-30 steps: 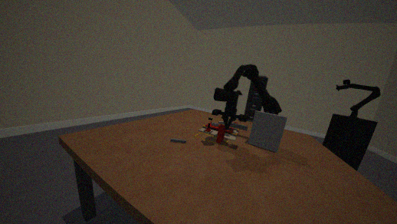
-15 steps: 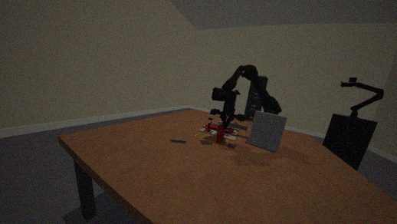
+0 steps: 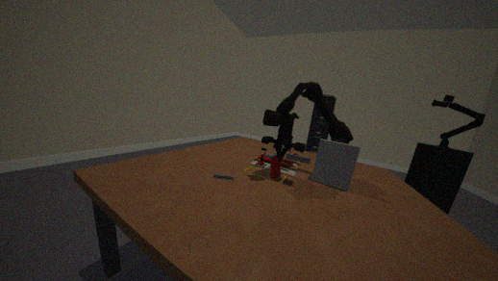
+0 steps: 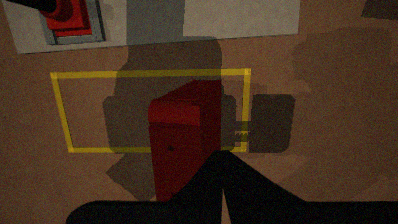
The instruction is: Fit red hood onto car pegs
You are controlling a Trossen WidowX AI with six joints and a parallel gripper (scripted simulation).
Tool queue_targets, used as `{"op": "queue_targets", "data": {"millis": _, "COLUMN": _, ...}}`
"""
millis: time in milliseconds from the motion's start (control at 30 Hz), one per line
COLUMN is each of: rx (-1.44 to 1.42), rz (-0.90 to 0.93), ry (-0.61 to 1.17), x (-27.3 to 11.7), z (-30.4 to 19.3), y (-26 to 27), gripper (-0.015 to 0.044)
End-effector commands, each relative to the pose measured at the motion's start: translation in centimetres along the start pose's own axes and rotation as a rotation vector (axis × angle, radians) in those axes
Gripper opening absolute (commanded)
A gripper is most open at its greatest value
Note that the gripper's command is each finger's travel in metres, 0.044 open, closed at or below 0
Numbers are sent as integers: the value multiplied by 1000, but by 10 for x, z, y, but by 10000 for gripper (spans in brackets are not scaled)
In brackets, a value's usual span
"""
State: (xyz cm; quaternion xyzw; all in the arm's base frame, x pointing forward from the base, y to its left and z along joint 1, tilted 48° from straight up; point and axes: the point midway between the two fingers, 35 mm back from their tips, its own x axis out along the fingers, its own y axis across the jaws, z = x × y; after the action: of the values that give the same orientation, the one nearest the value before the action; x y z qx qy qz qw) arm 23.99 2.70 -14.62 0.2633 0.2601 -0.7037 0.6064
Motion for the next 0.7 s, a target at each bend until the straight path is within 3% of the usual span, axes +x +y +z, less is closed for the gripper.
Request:
{"op": "queue_targets", "data": {"millis": 0, "rx": -7, "rz": 2, "ry": -4, "x": 0, "z": 0, "y": 3, "gripper": 0}}
{"op": "queue_targets", "data": {"millis": 667, "rx": -6, "rz": 2, "ry": -5, "x": 1, "z": 1, "y": 18, "gripper": 0}}
